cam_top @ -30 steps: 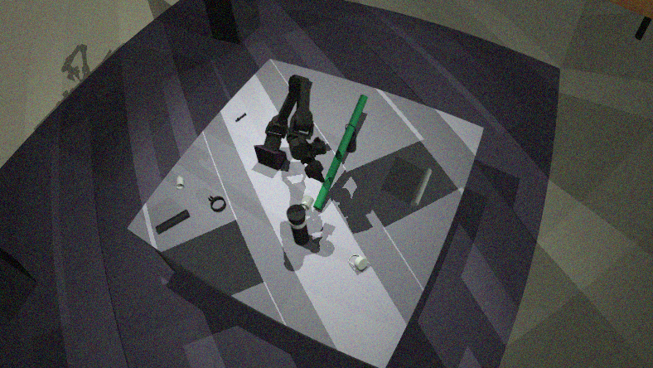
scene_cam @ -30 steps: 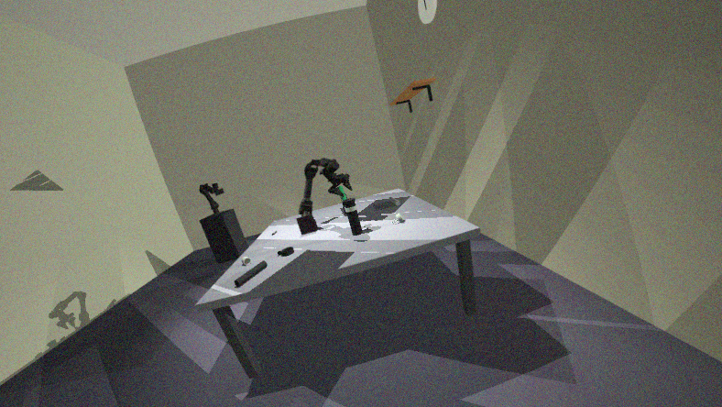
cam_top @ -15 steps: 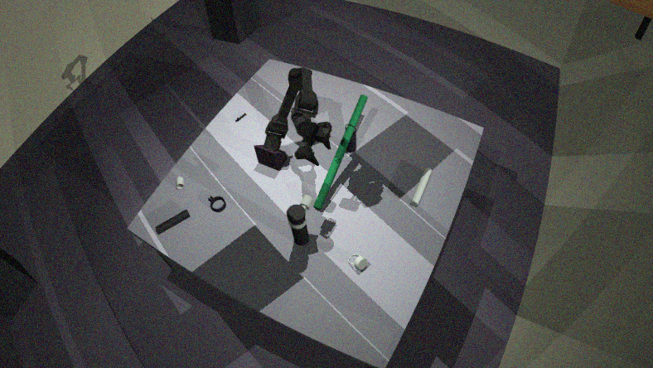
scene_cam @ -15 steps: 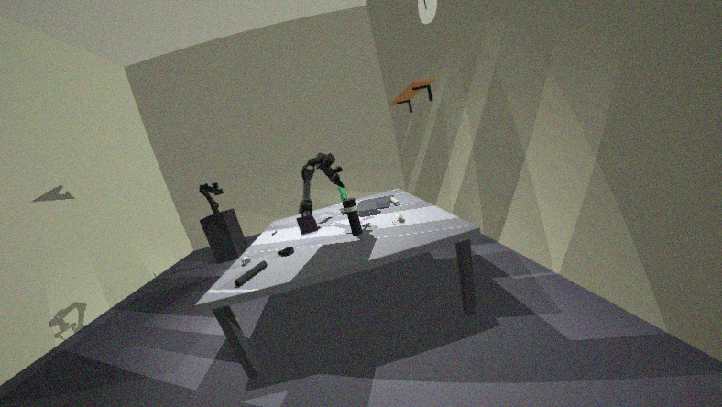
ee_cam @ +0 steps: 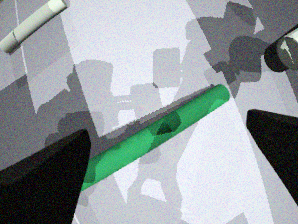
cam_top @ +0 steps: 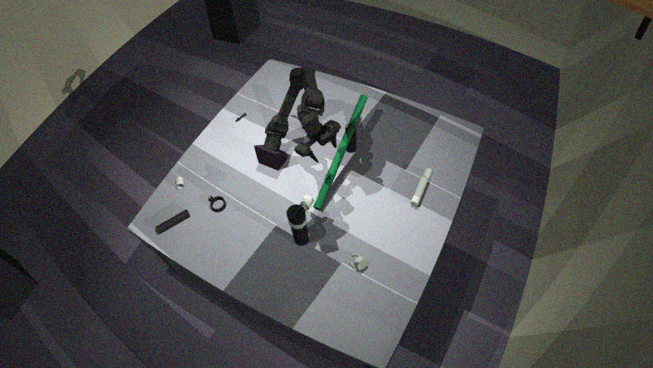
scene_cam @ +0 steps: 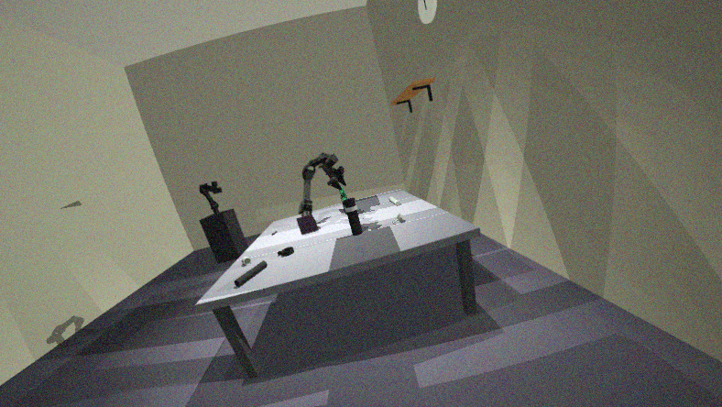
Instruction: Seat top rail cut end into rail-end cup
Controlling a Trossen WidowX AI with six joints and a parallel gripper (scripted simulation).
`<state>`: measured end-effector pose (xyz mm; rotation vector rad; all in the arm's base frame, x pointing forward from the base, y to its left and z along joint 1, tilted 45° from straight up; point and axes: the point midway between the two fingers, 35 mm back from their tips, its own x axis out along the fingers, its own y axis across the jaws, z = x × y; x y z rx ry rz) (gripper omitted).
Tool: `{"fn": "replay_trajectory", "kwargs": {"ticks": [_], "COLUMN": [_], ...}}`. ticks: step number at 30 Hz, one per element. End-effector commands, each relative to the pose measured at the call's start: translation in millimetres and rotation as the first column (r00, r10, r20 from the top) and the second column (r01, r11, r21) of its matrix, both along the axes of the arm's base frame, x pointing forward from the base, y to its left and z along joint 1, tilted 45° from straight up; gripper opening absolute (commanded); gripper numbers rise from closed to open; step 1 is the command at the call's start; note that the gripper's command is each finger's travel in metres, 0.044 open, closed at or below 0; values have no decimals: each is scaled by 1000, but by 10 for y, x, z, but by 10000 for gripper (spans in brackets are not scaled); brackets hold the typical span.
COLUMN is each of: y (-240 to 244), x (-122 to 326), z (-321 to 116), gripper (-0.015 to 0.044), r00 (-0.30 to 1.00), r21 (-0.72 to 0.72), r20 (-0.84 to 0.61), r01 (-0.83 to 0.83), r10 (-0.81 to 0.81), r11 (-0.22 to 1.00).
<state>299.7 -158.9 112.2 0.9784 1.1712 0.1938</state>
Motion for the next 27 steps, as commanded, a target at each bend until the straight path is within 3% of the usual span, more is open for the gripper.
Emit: {"fn": "replay_trajectory", "kwargs": {"ticks": [1,6,10,27], "y": [259,596,820,873], "x": [85,155,174,177], "z": [-181,-372,-492,-543], "gripper": [440,440,440,440], "r00": [945,687,420,405], "r21": [126,114,-6,-14], "r20": [-307,-691,-863,-869], "r01": [155,410,545,551], "r10": [-110,-224,-280,-282], "r11": [980,905,838,834]}}
